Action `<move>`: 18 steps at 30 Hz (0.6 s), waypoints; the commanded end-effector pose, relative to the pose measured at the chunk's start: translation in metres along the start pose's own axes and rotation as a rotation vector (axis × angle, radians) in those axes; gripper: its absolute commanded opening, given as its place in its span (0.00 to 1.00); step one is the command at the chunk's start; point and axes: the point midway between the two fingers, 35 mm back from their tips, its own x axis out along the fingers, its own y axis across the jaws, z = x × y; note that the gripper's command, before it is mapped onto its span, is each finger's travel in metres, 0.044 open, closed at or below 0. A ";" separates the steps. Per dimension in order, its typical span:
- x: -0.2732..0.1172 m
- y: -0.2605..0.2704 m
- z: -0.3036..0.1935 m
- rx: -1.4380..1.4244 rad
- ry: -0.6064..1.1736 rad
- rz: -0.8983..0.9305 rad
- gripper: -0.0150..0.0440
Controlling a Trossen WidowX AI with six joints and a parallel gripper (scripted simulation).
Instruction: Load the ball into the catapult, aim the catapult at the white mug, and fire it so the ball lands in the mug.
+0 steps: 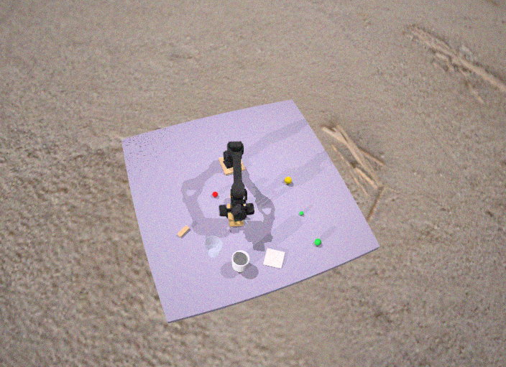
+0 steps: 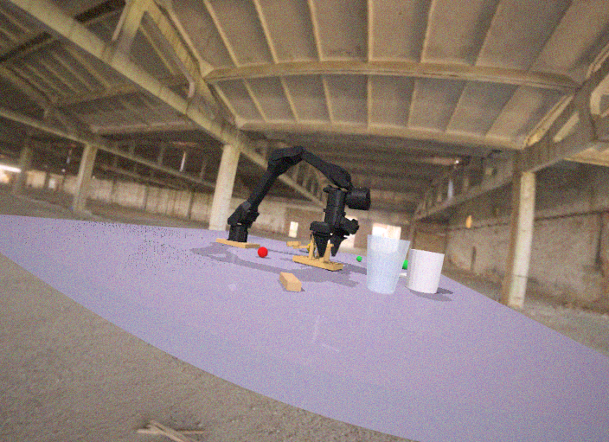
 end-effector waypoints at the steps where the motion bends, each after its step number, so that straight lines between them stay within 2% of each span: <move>1: 0.000 0.000 0.000 0.000 0.000 0.000 0.96; 11: 0.000 0.000 0.000 0.000 0.000 0.000 0.51; 17: 0.000 0.000 0.000 0.000 0.000 0.000 0.44; 18: -0.002 0.000 0.000 0.000 0.000 0.000 0.40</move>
